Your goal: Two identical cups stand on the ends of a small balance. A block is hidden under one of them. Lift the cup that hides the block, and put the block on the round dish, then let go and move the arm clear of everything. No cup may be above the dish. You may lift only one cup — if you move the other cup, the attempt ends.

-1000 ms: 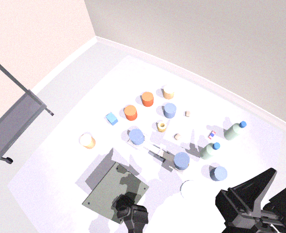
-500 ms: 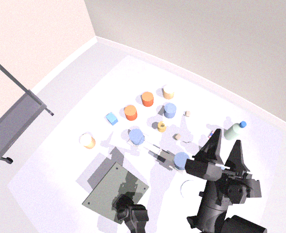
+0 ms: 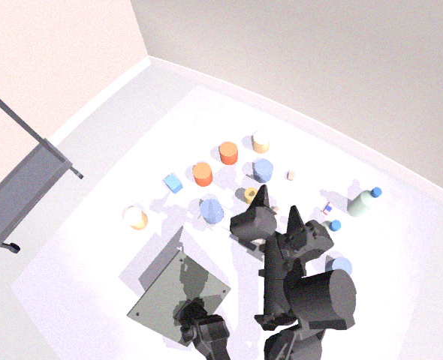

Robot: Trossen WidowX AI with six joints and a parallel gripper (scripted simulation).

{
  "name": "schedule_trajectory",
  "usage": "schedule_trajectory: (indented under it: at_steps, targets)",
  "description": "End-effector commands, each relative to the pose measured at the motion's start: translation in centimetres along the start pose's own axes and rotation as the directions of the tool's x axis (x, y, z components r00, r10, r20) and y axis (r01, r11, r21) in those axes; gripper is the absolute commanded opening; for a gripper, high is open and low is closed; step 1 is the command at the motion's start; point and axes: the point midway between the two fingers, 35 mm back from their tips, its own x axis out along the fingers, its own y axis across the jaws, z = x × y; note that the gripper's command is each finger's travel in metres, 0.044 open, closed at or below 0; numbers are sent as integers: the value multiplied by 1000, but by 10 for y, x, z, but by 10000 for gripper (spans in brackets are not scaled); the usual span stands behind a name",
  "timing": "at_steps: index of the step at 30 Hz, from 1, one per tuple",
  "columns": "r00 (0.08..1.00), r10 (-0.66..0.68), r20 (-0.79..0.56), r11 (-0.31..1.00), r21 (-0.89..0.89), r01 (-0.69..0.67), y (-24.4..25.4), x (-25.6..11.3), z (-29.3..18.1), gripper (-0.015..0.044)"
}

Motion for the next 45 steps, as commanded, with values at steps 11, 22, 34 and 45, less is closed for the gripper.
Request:
schedule_trajectory:
  at_steps: [11,22,34,45]
  targets:
    - [911,-247,-330,969,-102,226,1,10,-111,440]
    - [785,-508,-353,850,-350,393,-16,-12,-168,440]
    - [729,-654,-202,693,-547,470,-30,-33,-182,440]
    - [656,-697,-290,715,-350,605,-20,-10,-183,440]
